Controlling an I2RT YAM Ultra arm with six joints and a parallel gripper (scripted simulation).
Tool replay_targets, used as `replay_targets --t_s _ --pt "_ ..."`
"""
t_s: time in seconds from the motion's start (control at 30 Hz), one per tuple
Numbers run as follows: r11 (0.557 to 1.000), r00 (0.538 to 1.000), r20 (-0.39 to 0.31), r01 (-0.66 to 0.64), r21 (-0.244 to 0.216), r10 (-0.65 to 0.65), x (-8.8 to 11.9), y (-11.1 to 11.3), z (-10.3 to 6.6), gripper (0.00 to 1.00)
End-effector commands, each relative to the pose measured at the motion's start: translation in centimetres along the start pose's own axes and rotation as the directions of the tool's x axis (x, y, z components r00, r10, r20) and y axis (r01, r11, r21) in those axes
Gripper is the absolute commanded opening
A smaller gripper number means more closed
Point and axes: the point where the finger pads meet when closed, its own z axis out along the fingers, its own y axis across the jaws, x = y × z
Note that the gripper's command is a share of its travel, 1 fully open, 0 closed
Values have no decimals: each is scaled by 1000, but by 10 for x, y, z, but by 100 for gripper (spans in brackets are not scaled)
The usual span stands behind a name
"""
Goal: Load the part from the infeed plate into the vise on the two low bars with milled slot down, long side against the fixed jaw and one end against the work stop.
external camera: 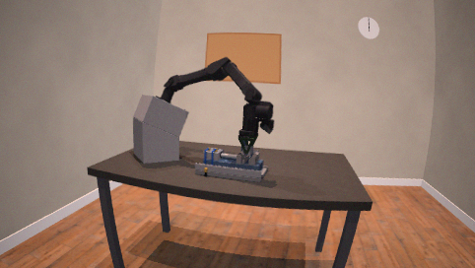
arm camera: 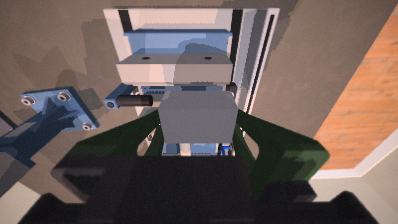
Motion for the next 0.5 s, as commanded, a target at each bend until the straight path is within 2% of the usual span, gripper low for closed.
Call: replay_targets --t_s 0.0,0.13,0.17,0.47 --pt "1000 999 34 -1 15 0 -9 -3 -14 0" --pt "1000 1000 19 -7 11 7 -4 -3 -12 0" --pt "1000 999 45 3 18 -4 -14 -3 -19 0" --pt "1000 1000 25 -5 13 5 -4 -3 -12 0"
